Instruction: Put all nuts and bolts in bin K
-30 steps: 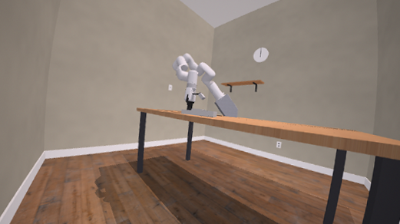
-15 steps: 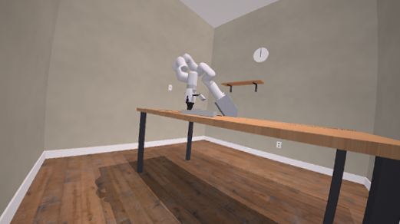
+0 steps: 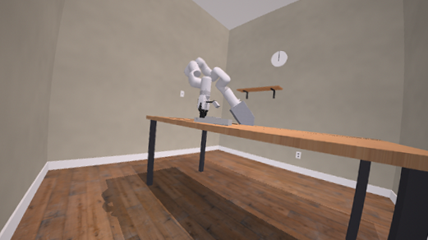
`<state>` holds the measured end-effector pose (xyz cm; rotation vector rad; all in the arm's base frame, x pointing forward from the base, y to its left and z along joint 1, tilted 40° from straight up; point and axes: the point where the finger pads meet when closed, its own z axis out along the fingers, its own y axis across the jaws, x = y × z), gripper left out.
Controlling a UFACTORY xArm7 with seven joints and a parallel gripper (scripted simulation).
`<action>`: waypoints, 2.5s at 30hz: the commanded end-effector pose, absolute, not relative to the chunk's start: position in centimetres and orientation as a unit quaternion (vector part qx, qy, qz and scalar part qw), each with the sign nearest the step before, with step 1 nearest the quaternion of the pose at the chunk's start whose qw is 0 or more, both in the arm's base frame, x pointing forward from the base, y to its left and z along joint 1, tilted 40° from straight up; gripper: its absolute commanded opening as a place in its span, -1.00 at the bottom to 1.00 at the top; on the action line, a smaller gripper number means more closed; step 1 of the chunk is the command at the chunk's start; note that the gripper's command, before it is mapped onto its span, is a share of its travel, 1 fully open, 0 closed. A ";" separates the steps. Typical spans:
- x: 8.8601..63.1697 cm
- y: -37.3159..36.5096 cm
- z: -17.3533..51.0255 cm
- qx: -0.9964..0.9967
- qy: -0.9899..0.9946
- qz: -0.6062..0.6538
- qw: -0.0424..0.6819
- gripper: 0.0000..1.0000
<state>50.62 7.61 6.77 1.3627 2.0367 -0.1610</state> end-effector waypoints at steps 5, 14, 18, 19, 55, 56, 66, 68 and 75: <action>50.6 7.9 7.0 0.522 0.781 -0.060 0.337 -0.42; 50.2 8.3 7.7 0.522 0.781 -0.060 0.337 -0.42; 49.9 8.5 8.1 0.522 0.781 -0.060 0.337 -0.42; 49.9 8.6 8.2 0.522 0.781 -0.060 0.337 -0.42; 46.4 11.9 13.9 0.522 0.781 -0.060 0.337 1.00; 46.2 12.1 14.2 0.522 0.781 -0.060 0.337 1.00; 44.8 13.5 16.6 0.522 0.781 -0.060 0.337 1.00; 44.4 13.8 17.2 0.522 0.781 -0.060 0.337 1.00; 43.1 15.1 19.4 0.522 0.781 -0.060 0.337 1.00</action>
